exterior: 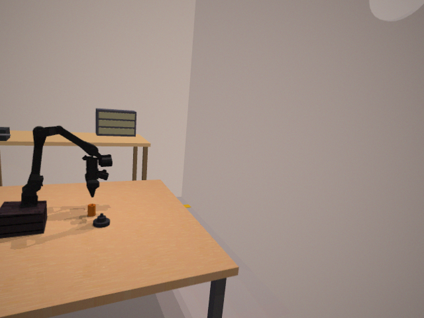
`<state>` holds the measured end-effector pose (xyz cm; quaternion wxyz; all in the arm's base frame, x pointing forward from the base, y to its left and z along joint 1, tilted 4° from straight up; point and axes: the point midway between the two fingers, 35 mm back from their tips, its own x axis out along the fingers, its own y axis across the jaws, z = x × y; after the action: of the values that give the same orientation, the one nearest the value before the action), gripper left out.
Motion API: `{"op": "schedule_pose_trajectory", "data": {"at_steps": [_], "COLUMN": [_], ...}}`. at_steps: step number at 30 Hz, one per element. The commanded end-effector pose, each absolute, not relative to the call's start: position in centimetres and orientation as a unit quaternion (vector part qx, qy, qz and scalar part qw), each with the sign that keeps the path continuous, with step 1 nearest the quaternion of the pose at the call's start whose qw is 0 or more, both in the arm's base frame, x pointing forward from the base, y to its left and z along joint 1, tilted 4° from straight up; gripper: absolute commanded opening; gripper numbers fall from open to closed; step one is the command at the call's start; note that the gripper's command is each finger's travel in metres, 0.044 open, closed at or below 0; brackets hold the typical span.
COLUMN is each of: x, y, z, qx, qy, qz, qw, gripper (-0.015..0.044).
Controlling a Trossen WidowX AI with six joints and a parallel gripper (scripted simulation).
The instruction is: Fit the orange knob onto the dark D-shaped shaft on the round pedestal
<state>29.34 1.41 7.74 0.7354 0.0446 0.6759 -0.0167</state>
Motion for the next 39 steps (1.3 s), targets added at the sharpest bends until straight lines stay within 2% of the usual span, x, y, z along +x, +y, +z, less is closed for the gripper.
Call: {"op": "schedule_pose_trajectory", "data": {"at_steps": [1, 39], "x": [29.5, 30.1], "y": [1.4, 1.7], "z": [5.5, -0.9], "qx": [0.049, 0.049], "qy": [0.677, 0.677], "qz": [-0.023, -0.023], "qw": [0.734, 0.734], "gripper": [0.0440, 0.0440]}}
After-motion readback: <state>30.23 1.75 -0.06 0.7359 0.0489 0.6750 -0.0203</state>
